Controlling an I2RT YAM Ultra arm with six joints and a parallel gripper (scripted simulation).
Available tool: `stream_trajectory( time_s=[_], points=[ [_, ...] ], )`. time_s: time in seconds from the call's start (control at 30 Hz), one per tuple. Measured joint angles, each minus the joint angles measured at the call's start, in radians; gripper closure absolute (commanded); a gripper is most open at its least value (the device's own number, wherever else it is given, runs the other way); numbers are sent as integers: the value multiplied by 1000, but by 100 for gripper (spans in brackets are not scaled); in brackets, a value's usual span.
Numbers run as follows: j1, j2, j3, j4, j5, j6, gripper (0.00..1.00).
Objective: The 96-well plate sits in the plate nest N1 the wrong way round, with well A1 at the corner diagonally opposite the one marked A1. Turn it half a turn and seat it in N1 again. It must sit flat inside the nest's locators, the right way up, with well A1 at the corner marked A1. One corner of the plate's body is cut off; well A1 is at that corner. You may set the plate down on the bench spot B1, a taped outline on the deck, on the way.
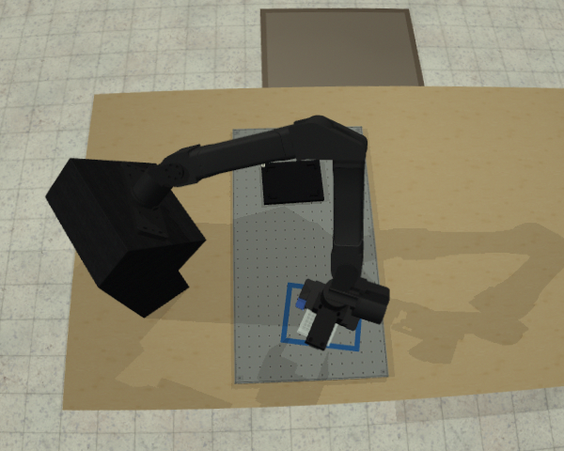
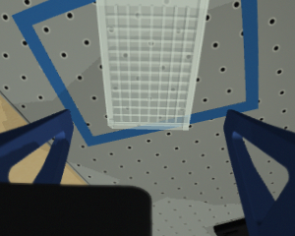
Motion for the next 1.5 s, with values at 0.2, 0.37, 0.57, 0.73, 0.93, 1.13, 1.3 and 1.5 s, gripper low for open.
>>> stream_trajectory(
  time_s=[0.2,0.37,0.57,0.73,0.93,1.13,1.3,1.5],
  points=[
    [0,0,0,0,0,14,0],
    [0,0,0,0,0,16,0],
    [0,0,0,0,0,16,0],
    [0,0,0,0,0,16,0],
    [0,0,0,0,0,16,0],
    [6,4,0,8,2,23,0],
    [24,21,3,28,4,39,0],
    [34,37,7,50,11,55,0]
  ],
)
